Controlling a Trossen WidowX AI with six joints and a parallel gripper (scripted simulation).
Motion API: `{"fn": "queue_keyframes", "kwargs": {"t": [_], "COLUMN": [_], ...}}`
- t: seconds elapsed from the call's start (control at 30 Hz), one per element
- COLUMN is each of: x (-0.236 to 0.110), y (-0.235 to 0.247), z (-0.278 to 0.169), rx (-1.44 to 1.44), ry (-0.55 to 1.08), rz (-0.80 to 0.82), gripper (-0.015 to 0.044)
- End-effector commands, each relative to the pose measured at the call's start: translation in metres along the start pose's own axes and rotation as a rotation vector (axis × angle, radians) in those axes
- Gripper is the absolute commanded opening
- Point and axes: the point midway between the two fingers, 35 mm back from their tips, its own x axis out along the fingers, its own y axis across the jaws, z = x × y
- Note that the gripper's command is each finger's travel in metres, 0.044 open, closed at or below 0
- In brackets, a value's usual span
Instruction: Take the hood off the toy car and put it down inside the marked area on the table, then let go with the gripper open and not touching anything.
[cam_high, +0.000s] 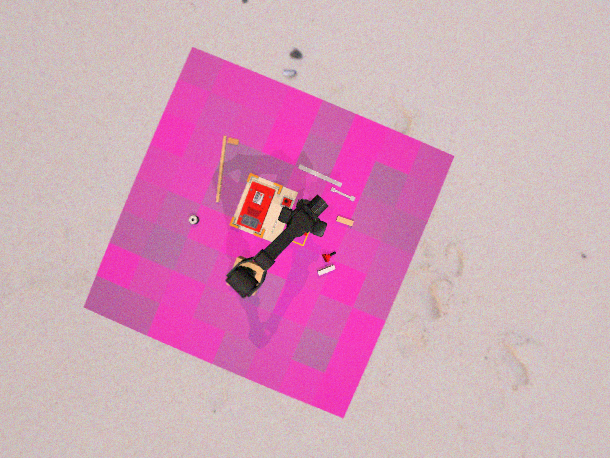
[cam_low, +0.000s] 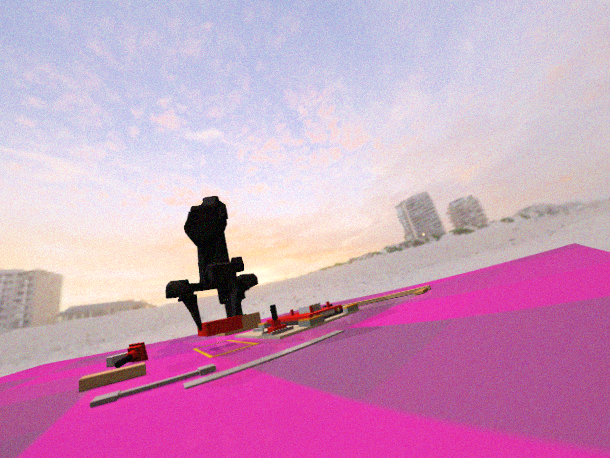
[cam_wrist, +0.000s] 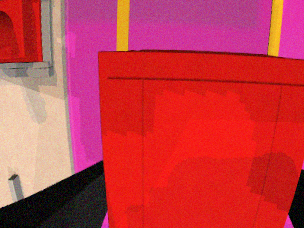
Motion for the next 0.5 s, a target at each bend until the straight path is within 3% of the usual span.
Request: {"fn": "queue_keyframes", "kwargs": {"t": [0.0, 0.47], "x": [0.0034, 0.0108], "y": [-0.0002, 0.0001], "z": [-0.0013, -0.0021], "rx": [-0.005, -0.005], "ry": [0.004, 0.004], "rz": [-0.002, -0.002], "gripper": [0.0, 0.0]}}
